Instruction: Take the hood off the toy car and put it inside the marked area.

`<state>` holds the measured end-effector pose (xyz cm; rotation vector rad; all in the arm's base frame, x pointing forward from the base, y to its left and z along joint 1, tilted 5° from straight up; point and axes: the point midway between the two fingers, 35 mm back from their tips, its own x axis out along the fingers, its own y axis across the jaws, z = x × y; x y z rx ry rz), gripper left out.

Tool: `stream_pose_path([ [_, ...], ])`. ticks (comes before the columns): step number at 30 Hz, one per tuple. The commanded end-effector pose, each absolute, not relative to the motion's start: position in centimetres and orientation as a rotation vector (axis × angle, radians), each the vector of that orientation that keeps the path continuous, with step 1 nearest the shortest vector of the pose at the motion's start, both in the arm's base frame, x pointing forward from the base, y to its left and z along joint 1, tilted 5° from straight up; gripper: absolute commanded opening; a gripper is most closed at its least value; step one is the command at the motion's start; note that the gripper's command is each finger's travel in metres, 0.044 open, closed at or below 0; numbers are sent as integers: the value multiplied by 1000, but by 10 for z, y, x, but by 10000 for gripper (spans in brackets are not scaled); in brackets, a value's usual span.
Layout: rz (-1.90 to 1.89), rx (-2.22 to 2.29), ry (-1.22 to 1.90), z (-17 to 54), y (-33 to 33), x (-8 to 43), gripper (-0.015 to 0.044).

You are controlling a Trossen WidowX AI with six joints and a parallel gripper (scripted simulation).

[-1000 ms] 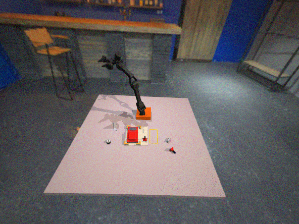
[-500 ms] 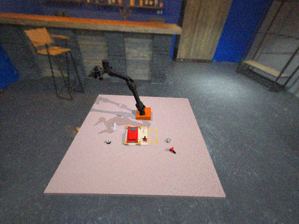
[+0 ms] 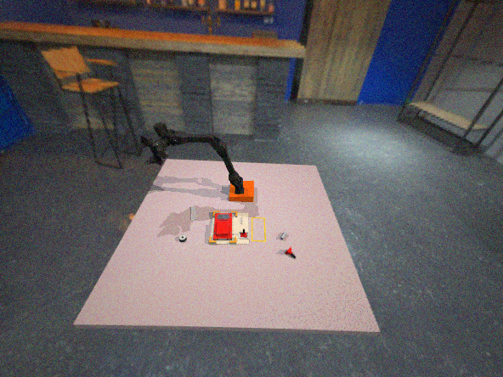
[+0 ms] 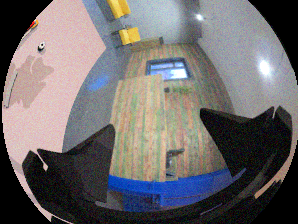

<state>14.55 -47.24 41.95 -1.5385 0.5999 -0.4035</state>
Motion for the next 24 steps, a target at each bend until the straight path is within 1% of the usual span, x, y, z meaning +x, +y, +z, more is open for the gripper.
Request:
stream_pose_path([
  [1,-361,-1363,591,392,-461,185,440],
  [10,-260,-1051,611,340,-426,254,440],
  [18,-114,-690,711,276,-356,324,440],
  [24,-42,-527,834,237,-300,355,440],
])
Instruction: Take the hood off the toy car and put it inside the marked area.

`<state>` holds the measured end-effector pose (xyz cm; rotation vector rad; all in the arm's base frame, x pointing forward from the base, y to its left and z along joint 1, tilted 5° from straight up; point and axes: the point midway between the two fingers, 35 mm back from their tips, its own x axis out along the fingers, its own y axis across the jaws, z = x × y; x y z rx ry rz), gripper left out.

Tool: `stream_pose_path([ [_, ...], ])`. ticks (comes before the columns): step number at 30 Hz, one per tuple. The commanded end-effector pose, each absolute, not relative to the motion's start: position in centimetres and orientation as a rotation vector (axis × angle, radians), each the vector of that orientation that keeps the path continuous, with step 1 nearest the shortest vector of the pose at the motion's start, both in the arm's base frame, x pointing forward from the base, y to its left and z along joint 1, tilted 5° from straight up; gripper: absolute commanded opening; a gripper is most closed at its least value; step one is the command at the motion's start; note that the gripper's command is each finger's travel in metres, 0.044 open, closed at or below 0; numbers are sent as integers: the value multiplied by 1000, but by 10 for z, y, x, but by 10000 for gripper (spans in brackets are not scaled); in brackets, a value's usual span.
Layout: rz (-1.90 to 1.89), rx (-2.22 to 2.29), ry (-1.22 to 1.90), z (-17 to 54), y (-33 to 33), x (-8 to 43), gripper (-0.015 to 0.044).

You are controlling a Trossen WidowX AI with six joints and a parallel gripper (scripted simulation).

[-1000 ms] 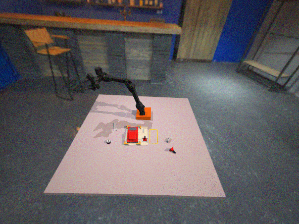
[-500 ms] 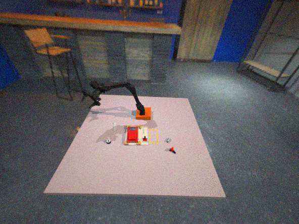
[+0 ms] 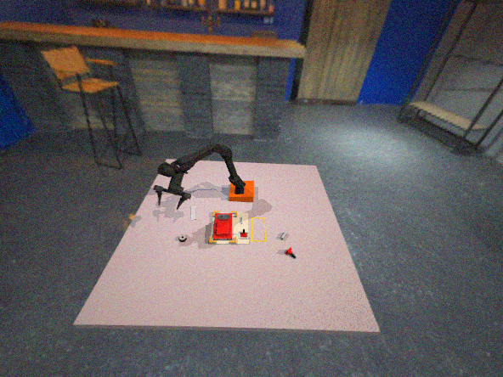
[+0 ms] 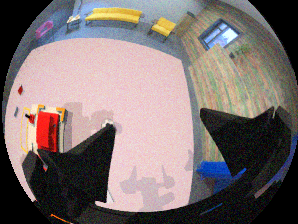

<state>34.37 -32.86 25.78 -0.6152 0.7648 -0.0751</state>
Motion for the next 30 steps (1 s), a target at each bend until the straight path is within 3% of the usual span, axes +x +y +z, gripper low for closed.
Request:
stream_pose_path([
  [1,-31,-499,858,230,-289,359,440],
  [10,45,-235,1135,168,-185,372,440],
  [19,7,-130,1473,123,-81,343,440],
  [30,-1,-131,1496,120,-72,338,440],
])
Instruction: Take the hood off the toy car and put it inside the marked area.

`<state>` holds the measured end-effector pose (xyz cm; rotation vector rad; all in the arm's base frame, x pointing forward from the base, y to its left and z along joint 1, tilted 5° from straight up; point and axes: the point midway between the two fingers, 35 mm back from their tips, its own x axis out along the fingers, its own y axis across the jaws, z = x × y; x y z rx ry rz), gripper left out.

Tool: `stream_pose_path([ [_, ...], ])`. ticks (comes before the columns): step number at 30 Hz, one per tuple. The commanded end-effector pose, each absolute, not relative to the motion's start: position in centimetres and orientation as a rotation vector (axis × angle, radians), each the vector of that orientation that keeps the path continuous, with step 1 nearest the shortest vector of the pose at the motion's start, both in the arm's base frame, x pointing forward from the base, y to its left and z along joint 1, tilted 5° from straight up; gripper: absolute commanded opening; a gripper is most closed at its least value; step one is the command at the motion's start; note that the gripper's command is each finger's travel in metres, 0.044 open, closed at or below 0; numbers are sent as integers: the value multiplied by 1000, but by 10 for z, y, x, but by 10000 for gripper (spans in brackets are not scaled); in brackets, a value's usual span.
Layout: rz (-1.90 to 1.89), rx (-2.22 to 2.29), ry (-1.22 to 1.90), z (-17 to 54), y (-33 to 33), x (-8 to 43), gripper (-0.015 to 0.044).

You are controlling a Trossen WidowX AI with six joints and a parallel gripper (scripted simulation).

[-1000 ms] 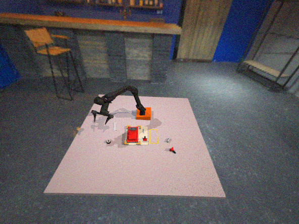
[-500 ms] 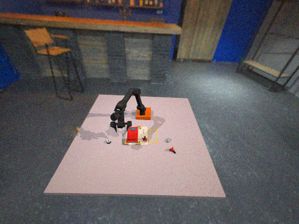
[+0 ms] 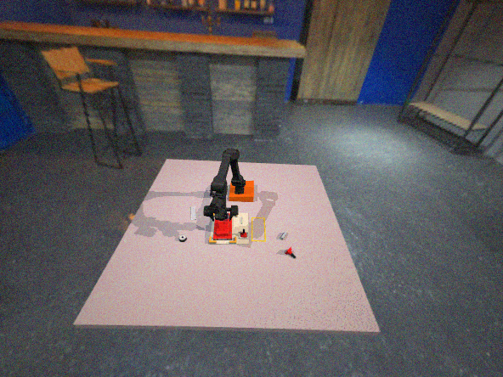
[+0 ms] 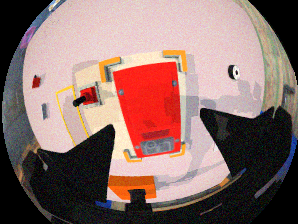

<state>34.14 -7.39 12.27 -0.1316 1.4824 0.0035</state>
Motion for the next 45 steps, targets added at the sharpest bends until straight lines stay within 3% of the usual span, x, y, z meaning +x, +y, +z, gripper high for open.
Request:
stream_pose_path([
  [1,-1,-131,1496,119,-72,338,440],
  [45,-1,-131,1496,85,-74,342,440],
])
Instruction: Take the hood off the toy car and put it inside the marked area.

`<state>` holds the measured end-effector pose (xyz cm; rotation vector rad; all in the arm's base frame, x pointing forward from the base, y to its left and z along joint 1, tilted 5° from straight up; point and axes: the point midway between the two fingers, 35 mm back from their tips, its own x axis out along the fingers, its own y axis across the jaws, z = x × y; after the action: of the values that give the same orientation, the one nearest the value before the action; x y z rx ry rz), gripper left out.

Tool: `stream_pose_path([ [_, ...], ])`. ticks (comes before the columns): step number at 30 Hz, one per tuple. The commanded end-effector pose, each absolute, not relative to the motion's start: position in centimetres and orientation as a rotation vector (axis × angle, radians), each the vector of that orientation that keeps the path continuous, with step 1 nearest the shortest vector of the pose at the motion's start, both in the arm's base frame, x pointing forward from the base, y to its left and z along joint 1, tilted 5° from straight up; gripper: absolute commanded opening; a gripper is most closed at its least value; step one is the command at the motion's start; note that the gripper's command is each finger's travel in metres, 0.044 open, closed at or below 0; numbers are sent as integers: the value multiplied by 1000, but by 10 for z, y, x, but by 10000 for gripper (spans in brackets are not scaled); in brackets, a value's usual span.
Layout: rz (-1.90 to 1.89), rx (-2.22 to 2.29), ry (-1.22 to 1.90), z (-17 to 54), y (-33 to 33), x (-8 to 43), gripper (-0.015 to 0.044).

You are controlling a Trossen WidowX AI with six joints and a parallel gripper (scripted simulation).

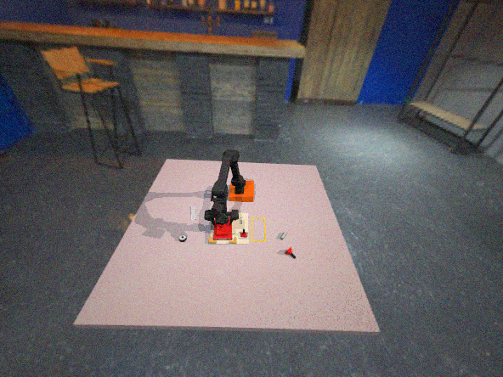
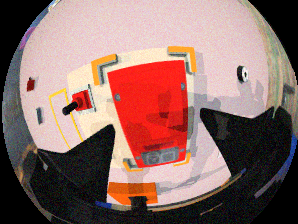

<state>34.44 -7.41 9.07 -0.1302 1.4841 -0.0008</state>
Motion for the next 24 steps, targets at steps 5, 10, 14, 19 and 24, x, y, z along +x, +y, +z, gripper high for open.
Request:
stream_pose_path([
  [5,-1,-131,1496,81,-75,342,440],
  [10,-1,-131,1496,77,-75,343,440],
  [14,-1,-131,1496,74,-75,343,440],
  [19,-1,-131,1496,70,-75,343,440],
  [24,-1,-131,1496,67,-75,343,440],
])
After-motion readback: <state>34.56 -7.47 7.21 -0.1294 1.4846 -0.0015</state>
